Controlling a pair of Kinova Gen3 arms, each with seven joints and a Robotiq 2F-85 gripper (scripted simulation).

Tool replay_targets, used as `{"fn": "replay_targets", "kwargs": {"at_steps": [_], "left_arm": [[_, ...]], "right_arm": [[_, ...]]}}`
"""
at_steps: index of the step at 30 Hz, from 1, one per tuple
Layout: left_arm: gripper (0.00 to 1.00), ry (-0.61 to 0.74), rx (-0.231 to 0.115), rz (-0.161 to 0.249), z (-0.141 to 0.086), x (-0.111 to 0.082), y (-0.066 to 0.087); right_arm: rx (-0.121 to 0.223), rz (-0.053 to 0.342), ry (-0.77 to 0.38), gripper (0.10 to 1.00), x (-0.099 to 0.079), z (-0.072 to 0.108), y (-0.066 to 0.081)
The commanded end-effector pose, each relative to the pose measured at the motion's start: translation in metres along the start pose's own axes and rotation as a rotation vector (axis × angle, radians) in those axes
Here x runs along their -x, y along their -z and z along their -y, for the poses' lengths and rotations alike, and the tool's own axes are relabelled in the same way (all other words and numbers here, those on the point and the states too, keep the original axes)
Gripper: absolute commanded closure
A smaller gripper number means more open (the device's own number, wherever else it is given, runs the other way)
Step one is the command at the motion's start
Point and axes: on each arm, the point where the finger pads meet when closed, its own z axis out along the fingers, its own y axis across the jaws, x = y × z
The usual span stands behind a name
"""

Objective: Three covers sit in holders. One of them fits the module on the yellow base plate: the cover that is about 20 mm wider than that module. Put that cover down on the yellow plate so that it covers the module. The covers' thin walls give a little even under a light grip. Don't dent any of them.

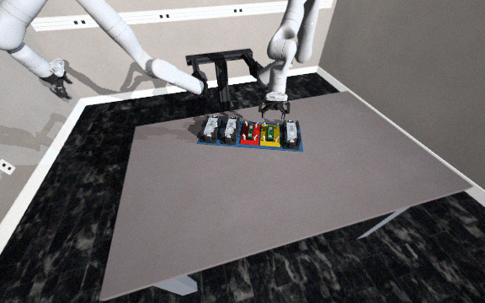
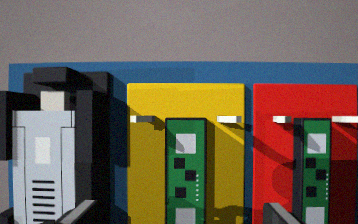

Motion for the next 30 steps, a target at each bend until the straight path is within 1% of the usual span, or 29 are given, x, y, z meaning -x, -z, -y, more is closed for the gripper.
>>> {"fn": "replay_targets", "kwargs": {"at_steps": [1, 3, 12, 19, 20, 29, 30], "left_arm": [[0.002, 0.007, 0.006, 0.002, -0.003, 0.002, -0.001], [0.002, 0.0, 0.001, -0.001, -0.001, 0.0, 0.0], [0.002, 0.007, 0.006, 0.002, -0.005, 0.004, -0.004], [0.002, 0.007, 0.006, 0.002, -0.005, 0.004, -0.004], [0.002, 0.001, 0.002, -0.001, -0.002, 0.002, -0.004], [0.002, 0.007, 0.006, 0.002, -0.003, 0.002, -0.021], [0.002, 0.007, 0.006, 0.002, -0.003, 0.002, -0.021]], "right_arm": [[0.0, 0.001, -0.001, 0.1, 0.0, 0.0, 0.0], [0.0, 0.001, -0.001, 0.1, 0.0, 0.0, 0.0], [0.0, 0.001, -0.001, 0.1, 0.0, 0.0, 0.0], [0.0, 0.001, -0.001, 0.1, 0.0, 0.0, 0.0], [0.0, 0.001, -0.001, 0.1, 0.0, 0.0, 0.0], [0.0, 0.001, -0.001, 0.1, 0.0, 0.0, 0.0], [0.0, 0.001, -0.001, 0.1, 0.0, 0.0, 0.0]]}}
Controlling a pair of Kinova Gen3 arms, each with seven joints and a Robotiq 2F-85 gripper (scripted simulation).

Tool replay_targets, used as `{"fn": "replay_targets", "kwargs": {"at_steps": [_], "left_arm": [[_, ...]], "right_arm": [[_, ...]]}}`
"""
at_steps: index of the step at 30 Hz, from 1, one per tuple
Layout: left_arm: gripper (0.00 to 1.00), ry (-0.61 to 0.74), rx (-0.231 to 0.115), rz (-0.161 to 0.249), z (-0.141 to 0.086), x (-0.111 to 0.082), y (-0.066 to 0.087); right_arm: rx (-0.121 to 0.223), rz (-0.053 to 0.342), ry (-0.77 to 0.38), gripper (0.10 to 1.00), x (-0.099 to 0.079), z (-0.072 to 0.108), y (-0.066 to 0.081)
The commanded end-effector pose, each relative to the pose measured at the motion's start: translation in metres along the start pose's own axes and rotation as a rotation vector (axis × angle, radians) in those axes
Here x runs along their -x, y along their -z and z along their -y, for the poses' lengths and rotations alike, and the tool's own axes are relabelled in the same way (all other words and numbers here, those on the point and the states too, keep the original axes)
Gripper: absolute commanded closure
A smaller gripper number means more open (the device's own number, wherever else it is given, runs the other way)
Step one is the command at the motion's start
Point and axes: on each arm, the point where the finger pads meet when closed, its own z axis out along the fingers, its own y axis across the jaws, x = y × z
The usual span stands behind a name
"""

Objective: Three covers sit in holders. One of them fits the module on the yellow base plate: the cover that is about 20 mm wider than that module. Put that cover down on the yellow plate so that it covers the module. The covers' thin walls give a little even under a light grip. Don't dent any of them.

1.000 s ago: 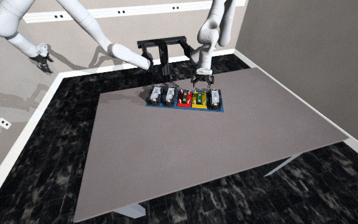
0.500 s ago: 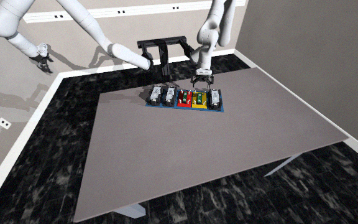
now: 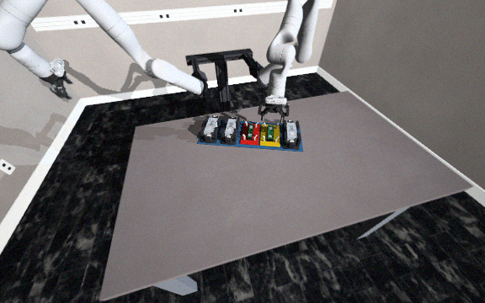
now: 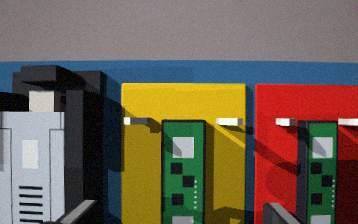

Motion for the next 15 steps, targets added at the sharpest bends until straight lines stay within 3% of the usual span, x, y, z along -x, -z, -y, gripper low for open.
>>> {"fn": "replay_targets", "kwargs": {"at_steps": [1, 15], "left_arm": [[0.002, 0.003, 0.002, 0.008, -0.0009, 0.0028, -0.0061], [0.002, 0.003, 0.002, 0.007, -0.0008, 0.0026, -0.0058]], "right_arm": [[0.0, 0.001, -0.001, 0.1, 0.0003, 0.0004, 0.0004], [0.0, 0.001, -0.001, 0.1, 0.0003, 0.0004, 0.0004]]}}
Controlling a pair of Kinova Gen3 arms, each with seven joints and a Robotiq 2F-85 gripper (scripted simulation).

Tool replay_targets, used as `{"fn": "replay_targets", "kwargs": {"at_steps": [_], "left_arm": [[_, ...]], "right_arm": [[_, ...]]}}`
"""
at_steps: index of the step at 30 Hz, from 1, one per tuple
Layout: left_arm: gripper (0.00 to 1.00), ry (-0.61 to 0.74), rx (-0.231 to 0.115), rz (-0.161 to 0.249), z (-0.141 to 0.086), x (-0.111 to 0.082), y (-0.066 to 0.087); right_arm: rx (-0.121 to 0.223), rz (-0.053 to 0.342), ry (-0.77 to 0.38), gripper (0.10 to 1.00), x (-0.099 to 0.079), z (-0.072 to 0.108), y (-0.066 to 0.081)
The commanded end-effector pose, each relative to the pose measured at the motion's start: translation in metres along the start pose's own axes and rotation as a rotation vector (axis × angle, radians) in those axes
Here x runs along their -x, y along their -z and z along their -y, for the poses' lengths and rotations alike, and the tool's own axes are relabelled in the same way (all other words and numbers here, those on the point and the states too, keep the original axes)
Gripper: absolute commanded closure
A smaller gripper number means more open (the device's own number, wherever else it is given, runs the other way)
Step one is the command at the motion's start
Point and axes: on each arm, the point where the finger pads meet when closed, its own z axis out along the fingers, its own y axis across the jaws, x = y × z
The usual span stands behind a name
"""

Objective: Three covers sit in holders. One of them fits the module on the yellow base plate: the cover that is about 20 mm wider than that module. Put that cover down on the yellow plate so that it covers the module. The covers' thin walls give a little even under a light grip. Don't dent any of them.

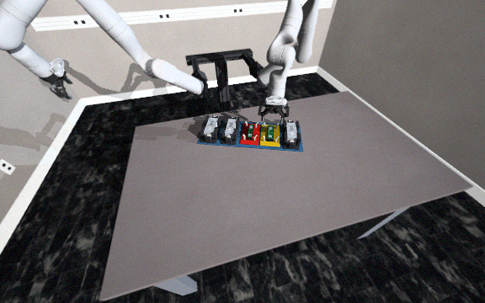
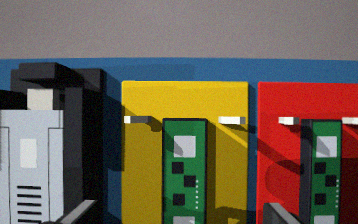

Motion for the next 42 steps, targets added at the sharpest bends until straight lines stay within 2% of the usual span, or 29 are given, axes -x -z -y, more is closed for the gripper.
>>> {"fn": "replay_targets", "kwargs": {"at_steps": [1, 26, 35, 42], "left_arm": [[0.002, 0.002, 0.004, 0.003, -0.002, 0.002, -0.002], [0.002, -0.003, 0.0, 0.0, -0.001, 0.002, -0.004], [0.002, 0.002, 0.004, 0.003, -0.002, 0.002, -0.022], [0.002, 0.002, 0.004, 0.003, -0.002, 0.002, -0.022]], "right_arm": [[0.0, 0.001, -0.001, 0.1, 0.0, 0.0, 0.0], [0.0, 0.001, -0.001, 0.1, 0.0, 0.0, 0.0], [0.0, 0.001, -0.001, 0.1, 0.0, 0.0, 0.0], [0.0, 0.001, -0.001, 0.1, 0.0, 0.0, 0.0]]}}
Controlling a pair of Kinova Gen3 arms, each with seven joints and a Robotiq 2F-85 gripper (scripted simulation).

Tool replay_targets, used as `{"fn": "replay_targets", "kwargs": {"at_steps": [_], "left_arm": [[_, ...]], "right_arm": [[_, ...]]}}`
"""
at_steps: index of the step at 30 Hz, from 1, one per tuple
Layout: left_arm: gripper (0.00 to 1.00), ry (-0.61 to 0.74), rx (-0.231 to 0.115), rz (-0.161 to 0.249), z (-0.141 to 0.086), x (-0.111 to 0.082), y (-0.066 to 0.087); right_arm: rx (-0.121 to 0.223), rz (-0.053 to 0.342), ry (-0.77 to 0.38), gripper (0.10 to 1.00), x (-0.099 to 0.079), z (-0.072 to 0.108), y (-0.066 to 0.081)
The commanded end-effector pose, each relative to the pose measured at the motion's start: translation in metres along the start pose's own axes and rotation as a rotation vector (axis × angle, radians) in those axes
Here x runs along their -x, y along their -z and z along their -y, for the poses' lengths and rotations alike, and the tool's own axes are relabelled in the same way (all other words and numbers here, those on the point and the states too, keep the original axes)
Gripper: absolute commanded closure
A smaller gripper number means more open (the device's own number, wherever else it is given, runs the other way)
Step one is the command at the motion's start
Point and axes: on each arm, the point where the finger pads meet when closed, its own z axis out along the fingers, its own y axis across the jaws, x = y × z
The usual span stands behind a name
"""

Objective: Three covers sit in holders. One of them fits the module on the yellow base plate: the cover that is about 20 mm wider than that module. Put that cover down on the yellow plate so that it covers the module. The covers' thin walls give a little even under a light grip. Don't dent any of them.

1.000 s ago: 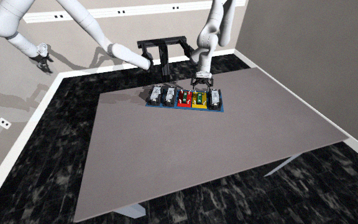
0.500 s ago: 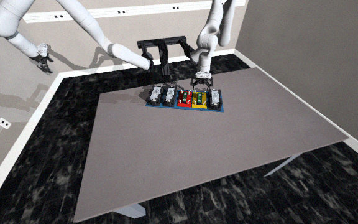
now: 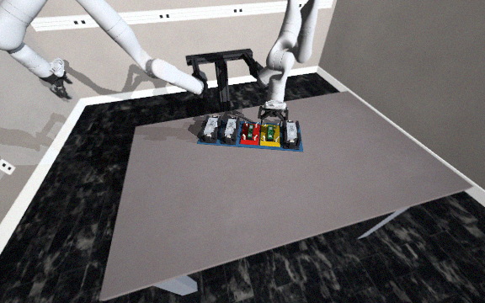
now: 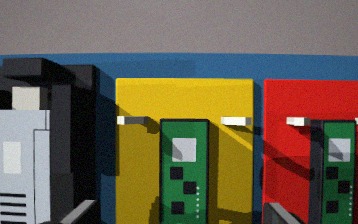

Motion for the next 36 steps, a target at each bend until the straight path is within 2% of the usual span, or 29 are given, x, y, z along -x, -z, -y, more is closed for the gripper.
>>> {"fn": "replay_targets", "kwargs": {"at_steps": [1, 36], "left_arm": [[0.002, 0.0, 0.001, -0.001, -0.0005, -0.0002, 0.0005], [0.002, -0.002, 0.0, 0.001, -0.0009, 0.002, -0.0044]], "right_arm": [[0.0, 0.001, -0.001, 0.1, 0.0003, 0.0004, 0.0004], [0.0, 0.001, -0.001, 0.1, 0.0003, 0.0004, 0.0004]]}}
